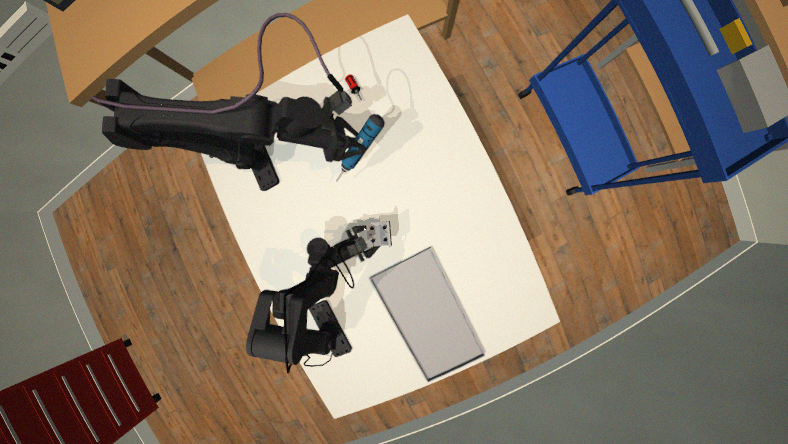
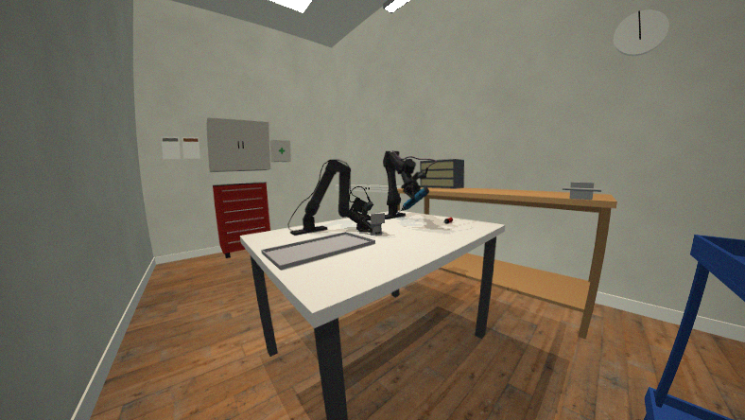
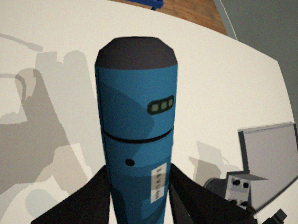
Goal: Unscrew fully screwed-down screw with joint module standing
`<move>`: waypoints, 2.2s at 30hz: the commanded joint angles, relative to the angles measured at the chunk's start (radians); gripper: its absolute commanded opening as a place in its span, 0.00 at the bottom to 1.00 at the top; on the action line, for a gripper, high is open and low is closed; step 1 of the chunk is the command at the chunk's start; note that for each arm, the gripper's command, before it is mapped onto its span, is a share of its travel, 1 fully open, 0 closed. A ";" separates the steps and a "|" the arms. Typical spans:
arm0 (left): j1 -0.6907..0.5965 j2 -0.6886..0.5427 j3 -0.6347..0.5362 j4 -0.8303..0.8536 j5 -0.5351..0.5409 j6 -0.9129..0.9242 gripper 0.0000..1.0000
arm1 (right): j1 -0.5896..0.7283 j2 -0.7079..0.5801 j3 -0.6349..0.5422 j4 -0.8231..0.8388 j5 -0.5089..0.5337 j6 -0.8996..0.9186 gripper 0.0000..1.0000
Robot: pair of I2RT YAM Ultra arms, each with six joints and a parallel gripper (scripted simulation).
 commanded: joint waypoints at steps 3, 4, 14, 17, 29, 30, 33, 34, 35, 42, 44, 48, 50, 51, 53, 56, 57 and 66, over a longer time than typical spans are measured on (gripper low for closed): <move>-0.026 -0.041 -0.017 0.129 -0.008 0.040 0.42 | -0.001 -0.006 0.004 0.013 0.002 -0.001 0.59; -0.035 -0.047 -0.010 0.140 -0.006 0.048 0.42 | -0.001 -0.006 0.004 0.013 0.002 -0.001 0.59; -0.114 -0.063 -0.020 0.223 -0.003 0.127 0.42 | -0.001 -0.006 0.004 0.013 0.002 -0.001 0.59; -0.094 -0.064 -0.027 0.243 -0.009 0.134 0.42 | -0.001 -0.006 0.004 0.013 0.002 -0.001 0.59; -0.209 -0.081 -0.055 0.338 -0.007 0.221 0.42 | -0.001 -0.006 0.004 0.013 0.002 -0.001 0.59; -0.217 -0.081 -0.054 0.345 -0.006 0.230 0.42 | -0.001 -0.006 0.004 0.013 0.002 -0.001 0.59; -0.197 -0.085 -0.063 0.379 -0.008 0.242 0.42 | -0.001 -0.006 0.004 0.013 0.002 -0.001 0.59; -0.197 -0.085 -0.063 0.379 -0.008 0.242 0.42 | -0.001 -0.006 0.004 0.013 0.002 -0.001 0.59; -0.197 -0.085 -0.063 0.379 -0.008 0.242 0.42 | -0.001 -0.006 0.004 0.013 0.002 -0.001 0.59; -0.277 -0.099 -0.081 0.442 -0.009 0.295 0.42 | -0.001 -0.006 0.004 0.013 0.002 -0.001 0.59; -0.295 -0.101 -0.087 0.457 -0.009 0.312 0.42 | -0.001 -0.006 0.004 0.013 0.002 -0.001 0.59; -0.320 -0.104 -0.084 0.480 -0.006 0.340 0.42 | -0.001 -0.006 0.004 0.013 0.002 -0.001 0.59; -0.300 -0.105 -0.093 0.503 -0.006 0.350 0.42 | -0.001 -0.006 0.004 0.013 0.002 -0.001 0.59; -0.300 -0.105 -0.093 0.503 -0.006 0.350 0.42 | -0.001 -0.006 0.004 0.013 0.002 -0.001 0.59; -0.327 -0.105 -0.117 0.541 -0.010 0.359 0.42 | -0.001 -0.006 0.004 0.013 0.002 -0.001 0.59; -0.354 -0.117 -0.095 0.540 -0.009 0.377 0.42 | -0.001 -0.006 0.004 0.013 0.002 -0.001 0.59; -0.363 -0.116 -0.117 0.559 -0.007 0.387 0.42 | -0.001 -0.006 0.004 0.013 0.002 -0.001 0.59; -0.413 -0.123 -0.123 0.615 -0.005 0.453 0.42 | -0.001 -0.006 0.004 0.013 0.002 -0.001 0.59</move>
